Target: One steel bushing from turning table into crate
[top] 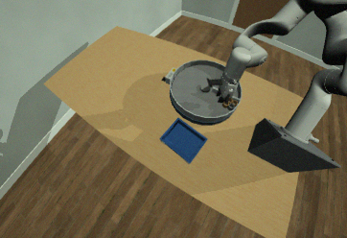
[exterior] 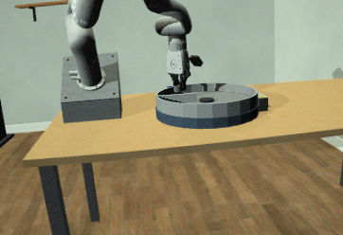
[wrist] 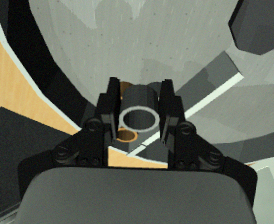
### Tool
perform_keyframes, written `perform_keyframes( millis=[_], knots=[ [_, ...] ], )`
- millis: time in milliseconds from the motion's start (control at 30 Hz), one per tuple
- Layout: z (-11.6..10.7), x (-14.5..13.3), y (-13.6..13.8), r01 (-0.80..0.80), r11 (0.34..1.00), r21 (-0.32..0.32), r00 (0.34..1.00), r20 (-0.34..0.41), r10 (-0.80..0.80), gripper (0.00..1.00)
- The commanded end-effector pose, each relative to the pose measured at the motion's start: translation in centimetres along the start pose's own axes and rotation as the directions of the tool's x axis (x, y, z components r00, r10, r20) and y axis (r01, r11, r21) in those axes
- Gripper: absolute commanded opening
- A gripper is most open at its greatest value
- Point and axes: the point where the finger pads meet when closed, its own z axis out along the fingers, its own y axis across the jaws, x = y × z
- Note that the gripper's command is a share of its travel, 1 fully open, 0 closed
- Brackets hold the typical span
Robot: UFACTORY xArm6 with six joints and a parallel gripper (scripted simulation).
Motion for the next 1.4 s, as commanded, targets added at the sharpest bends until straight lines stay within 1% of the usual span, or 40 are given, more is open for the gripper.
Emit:
perform_keyframes(
  millis=[0, 133, 867, 1033, 1267, 1333, 1367],
  knots=[
    [-2.0, 0.0, 0.1, -0.001, 1.000, -0.001, 1.000, -0.001, 0.001, 0.00],
    [-3.0, 0.0, 0.1, -0.001, 1.000, -0.001, 1.000, -0.001, 0.001, 0.00],
    [-3.2, 0.3, -0.2, -0.001, 1.000, -0.001, 1.000, -0.001, 0.001, 0.00],
    [-3.2, 1.9, -1.5, -0.001, 1.000, -0.001, 1.000, -0.001, 0.001, 0.00],
    [-3.2, 6.6, -5.6, -0.001, 1.000, -0.001, 1.000, -0.001, 0.001, 0.00],
    [-3.2, 6.6, -5.6, -0.001, 1.000, -0.001, 1.000, -0.001, 0.001, 0.00],
    [-3.2, 7.5, -6.4, -0.001, 1.000, -0.001, 1.000, -0.001, 0.001, 0.00]
  ],
)
